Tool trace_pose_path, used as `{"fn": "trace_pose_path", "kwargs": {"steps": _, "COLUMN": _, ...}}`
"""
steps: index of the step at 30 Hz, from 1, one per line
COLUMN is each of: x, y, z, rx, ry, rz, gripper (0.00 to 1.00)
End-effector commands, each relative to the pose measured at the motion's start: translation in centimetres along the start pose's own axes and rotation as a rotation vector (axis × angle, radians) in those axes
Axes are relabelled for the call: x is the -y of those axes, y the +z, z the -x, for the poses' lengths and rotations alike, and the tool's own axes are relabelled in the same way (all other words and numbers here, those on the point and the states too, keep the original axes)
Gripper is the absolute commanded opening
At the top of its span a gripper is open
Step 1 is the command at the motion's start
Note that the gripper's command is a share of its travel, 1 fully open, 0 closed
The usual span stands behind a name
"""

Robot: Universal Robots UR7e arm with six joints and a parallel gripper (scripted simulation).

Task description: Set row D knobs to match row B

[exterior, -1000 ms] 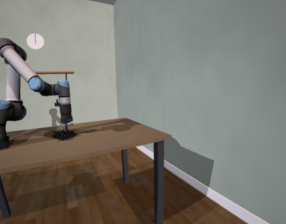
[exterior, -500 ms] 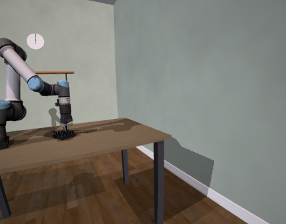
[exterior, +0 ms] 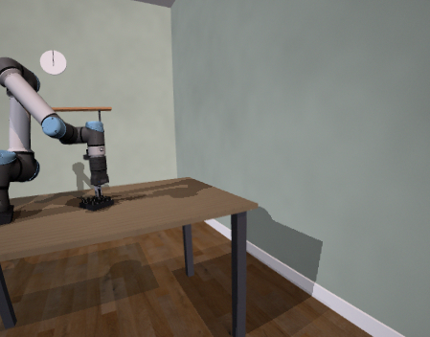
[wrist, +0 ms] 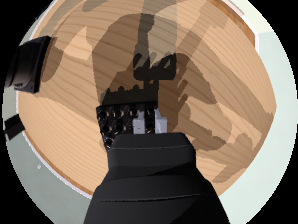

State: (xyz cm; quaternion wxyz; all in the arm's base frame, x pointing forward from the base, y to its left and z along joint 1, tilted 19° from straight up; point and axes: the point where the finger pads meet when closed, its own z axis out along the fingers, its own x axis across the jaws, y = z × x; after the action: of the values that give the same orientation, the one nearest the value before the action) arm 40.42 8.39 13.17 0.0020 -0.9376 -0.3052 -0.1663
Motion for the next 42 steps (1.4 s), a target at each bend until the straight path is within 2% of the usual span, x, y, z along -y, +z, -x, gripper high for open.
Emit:
{"fn": "trace_pose_path", "kwargs": {"steps": 1, "x": 0.0, "y": 0.0, "z": 0.0, "rx": -0.001, "ry": 0.001, "rz": 0.001, "gripper": 0.30}}
{"fn": "trace_pose_path", "kwargs": {"steps": 9, "x": 0.0, "y": 0.0, "z": 0.0, "rx": -0.001, "ry": 0.001, "rz": 0.001, "gripper": 0.30}}
{"fn": "trace_pose_path", "kwargs": {"steps": 10, "x": 0.0, "y": 0.0, "z": 0.0, "rx": -0.001, "ry": 0.001, "rz": 0.001, "gripper": 0.46}}
{"fn": "trace_pose_path", "kwargs": {"steps": 32, "x": 0.0, "y": -0.1, "z": 0.0, "rx": -0.001, "ry": 0.001, "rz": 0.001, "gripper": 0.46}}
{"fn": "trace_pose_path", "kwargs": {"steps": 38, "x": 0.0, "y": -0.6, "z": 0.0, "rx": -0.001, "ry": 0.001, "rz": 0.001, "gripper": 0.46}}
{"fn": "trace_pose_path", "kwargs": {"steps": 42, "x": 0.0, "y": -1.6, "z": 0.0, "rx": -0.001, "ry": 0.001, "rz": 0.001, "gripper": 0.46}}
